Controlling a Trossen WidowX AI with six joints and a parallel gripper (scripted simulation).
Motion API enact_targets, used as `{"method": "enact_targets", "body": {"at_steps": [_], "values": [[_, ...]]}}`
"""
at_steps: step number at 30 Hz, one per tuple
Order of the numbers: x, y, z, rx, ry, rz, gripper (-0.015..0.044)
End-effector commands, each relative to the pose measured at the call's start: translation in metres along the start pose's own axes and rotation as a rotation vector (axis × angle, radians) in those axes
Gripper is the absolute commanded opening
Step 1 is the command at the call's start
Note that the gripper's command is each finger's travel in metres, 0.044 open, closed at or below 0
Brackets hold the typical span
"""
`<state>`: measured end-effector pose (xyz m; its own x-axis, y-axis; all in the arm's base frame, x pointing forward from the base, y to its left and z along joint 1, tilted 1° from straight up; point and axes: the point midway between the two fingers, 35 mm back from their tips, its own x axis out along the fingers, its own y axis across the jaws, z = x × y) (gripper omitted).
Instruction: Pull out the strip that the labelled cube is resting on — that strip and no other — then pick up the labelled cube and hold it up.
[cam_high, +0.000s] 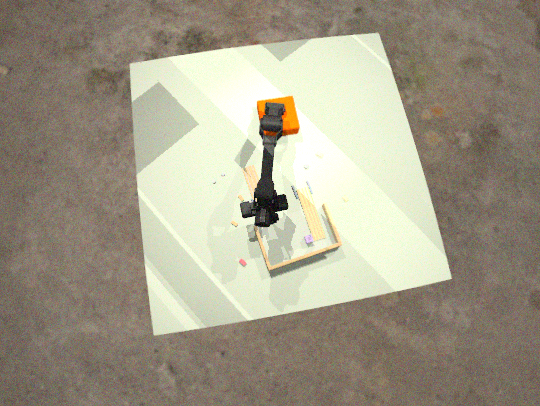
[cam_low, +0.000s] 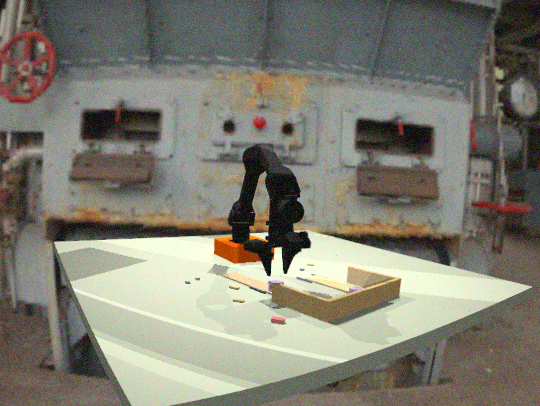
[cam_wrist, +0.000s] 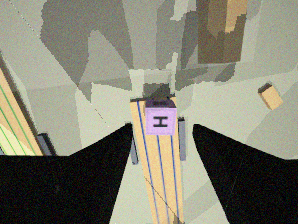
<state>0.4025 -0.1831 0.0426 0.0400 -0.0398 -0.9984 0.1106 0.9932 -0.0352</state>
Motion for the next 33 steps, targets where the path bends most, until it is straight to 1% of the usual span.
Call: {"method": "enact_targets", "body": {"at_steps": [1,21,28,32,33], "values": [[0.010,0.000,-0.002,0.004,0.012,0.002,0.0250],[0.042,0.000,-0.003,0.004,0.012,0.002,0.0250],[0.043,0.001,-0.003,0.004,0.012,0.002,0.0250],[0.041,0.001,-0.001,0.002,0.008,0.002,0.0145],[0.041,0.001,-0.001,0.002,0.008,0.002,0.0138]]}}
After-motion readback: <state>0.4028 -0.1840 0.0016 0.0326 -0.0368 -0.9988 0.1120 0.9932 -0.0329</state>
